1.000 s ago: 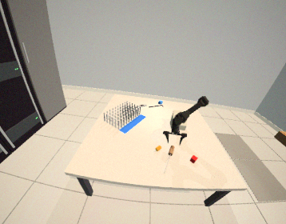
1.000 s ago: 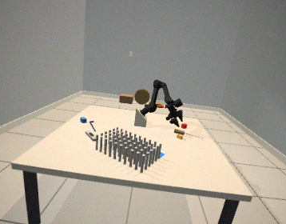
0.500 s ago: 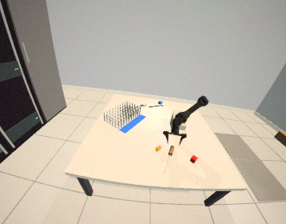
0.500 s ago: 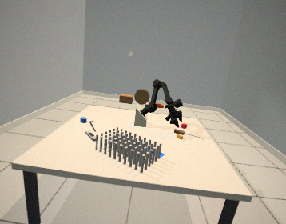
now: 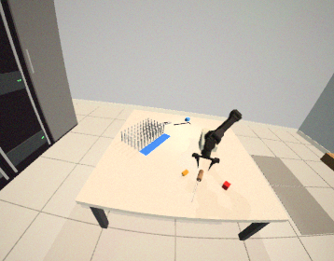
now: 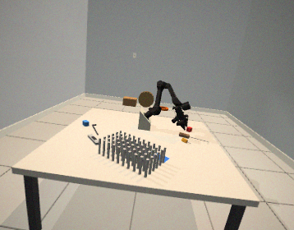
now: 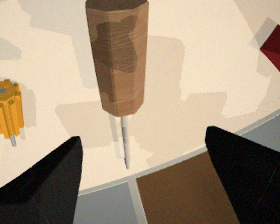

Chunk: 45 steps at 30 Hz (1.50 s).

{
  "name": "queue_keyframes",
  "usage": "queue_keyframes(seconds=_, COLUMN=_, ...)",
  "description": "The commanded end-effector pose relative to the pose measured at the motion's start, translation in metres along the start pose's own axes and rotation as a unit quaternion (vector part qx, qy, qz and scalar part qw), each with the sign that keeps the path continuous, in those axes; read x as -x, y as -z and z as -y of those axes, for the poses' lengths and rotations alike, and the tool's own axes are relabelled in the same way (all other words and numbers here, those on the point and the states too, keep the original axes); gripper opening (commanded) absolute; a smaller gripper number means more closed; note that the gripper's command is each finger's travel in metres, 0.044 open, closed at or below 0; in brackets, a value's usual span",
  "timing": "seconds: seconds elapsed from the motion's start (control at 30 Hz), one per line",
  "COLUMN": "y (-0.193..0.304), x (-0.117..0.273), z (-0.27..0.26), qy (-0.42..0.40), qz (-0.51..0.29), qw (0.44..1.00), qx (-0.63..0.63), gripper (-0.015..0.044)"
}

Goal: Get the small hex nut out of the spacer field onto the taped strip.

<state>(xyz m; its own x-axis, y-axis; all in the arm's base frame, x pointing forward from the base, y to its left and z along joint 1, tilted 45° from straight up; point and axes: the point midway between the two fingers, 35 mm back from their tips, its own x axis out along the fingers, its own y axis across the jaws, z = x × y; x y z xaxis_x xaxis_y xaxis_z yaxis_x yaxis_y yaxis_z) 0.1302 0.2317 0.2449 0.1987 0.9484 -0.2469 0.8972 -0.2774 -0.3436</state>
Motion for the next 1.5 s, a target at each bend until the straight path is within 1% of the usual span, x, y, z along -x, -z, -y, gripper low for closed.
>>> queue_keyframes(seconds=0.0, y=0.001, x=0.000, z=0.000, qy=-0.002, qz=0.001, qw=1.000, qx=0.002, gripper=0.0280)
queue_keyframes(seconds=0.3, y=0.000, x=-0.001, z=-0.001, qy=-0.002, qz=0.001, qw=1.000, qx=0.002, gripper=0.0280)
queue_keyframes(seconds=1.47, y=-0.025, x=-0.050, z=-0.011, qy=-0.002, qz=0.000, qw=1.000, qx=0.001, gripper=0.0280)
